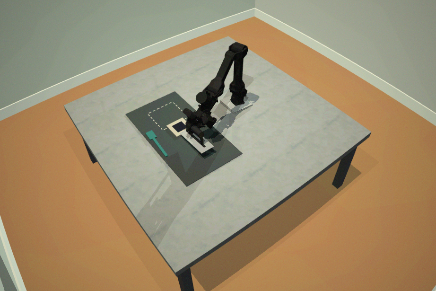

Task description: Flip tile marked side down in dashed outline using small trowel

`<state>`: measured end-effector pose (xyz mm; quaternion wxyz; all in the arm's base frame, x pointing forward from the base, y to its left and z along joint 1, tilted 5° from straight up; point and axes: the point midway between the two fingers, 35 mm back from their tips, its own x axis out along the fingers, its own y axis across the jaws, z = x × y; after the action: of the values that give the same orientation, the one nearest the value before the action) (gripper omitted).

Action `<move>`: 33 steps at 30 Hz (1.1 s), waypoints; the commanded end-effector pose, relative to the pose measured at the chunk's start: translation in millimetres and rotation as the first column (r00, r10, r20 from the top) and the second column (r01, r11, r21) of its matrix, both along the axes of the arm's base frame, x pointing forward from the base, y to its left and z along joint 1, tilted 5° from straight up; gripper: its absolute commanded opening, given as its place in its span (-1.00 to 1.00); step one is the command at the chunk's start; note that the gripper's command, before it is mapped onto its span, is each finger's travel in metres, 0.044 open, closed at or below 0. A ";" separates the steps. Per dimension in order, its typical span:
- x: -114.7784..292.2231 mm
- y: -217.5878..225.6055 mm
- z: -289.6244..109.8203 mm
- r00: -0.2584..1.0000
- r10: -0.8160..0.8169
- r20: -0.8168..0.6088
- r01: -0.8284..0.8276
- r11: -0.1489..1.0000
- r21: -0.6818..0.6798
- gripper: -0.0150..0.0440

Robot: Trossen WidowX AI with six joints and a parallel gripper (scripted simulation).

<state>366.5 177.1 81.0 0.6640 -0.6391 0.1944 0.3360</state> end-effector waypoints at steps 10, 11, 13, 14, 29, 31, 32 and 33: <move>-0.3 0.5 -17.5 1.000 0.005 0.009 -0.006 1.000 0.007 -0.49; -0.5 0.5 -19.2 1.000 0.005 0.009 -0.006 1.000 0.007 -0.49; -0.7 0.4 -22.4 1.000 0.005 0.009 -0.006 1.000 0.007 -0.49; -0.9 0.4 -24.0 1.000 0.005 0.009 -0.006 1.000 0.007 -0.49; 0.2 -9.0 -34.4 1.000 0.005 0.008 -0.005 1.000 0.005 -0.49; 0.9 -12.2 -34.4 1.000 0.005 0.008 -0.005 1.000 0.005 -0.49; 1.3 -13.9 -34.4 1.000 0.005 0.008 -0.005 1.000 0.005 -0.49; 1.7 -15.5 -34.5 1.000 0.005 0.008 -0.005 1.000 0.005 -0.49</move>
<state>365.7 171.1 46.9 0.6648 -0.6387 0.1863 0.3397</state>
